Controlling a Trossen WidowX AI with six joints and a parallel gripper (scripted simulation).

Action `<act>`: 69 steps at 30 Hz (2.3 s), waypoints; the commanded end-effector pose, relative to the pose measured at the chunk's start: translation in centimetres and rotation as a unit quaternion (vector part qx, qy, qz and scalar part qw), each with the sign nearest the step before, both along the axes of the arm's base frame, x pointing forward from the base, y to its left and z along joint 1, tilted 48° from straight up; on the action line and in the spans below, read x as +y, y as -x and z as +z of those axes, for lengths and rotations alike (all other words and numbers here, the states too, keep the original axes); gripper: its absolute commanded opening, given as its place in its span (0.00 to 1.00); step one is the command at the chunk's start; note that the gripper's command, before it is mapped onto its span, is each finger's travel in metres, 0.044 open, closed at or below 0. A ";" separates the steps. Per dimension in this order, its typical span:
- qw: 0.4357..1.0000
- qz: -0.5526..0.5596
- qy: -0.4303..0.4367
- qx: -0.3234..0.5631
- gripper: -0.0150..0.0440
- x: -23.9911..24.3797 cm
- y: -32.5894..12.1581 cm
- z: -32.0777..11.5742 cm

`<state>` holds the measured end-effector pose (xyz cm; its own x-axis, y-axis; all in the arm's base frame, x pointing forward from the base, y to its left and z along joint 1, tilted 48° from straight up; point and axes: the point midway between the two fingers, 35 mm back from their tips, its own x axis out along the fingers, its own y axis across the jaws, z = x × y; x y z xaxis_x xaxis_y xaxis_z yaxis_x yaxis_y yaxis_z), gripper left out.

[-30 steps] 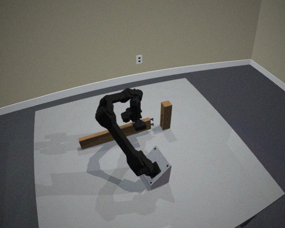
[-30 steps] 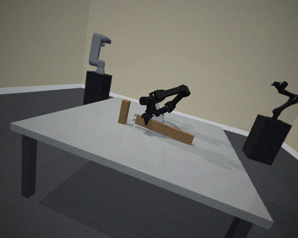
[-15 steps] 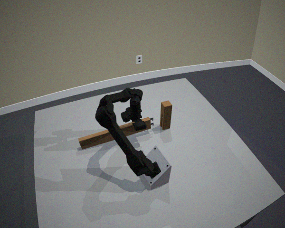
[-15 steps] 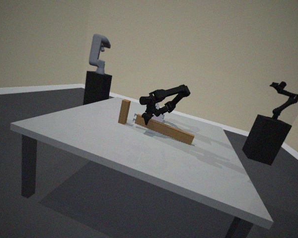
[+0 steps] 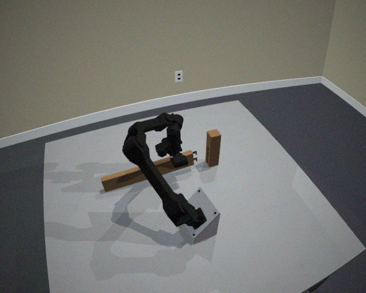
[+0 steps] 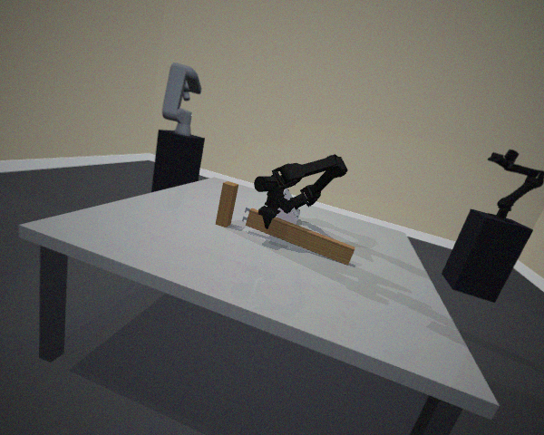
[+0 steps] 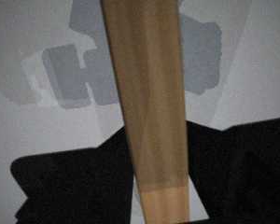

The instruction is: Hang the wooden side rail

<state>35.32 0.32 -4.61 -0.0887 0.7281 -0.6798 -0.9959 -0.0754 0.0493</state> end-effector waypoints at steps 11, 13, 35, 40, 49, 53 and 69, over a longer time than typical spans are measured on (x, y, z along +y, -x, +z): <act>1.000 -0.005 0.001 -0.002 0.25 -0.4 -0.1 -0.2; 1.000 -0.005 0.001 -0.002 0.25 -0.4 -0.1 -0.2; 1.000 -0.005 0.001 -0.002 0.25 -0.7 -0.1 -0.3; 1.000 -0.005 0.001 -0.002 0.25 -0.7 -0.1 -0.3; 1.000 -0.005 0.001 -0.002 0.25 -0.7 0.0 -0.5; 1.000 -0.005 0.001 -0.002 0.25 -0.7 0.0 -0.5; 1.000 -0.005 0.001 -0.002 0.25 -0.9 0.0 -0.6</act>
<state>35.37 -0.11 -5.12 -0.0851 0.7287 -0.6795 -0.9963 -0.0727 0.0467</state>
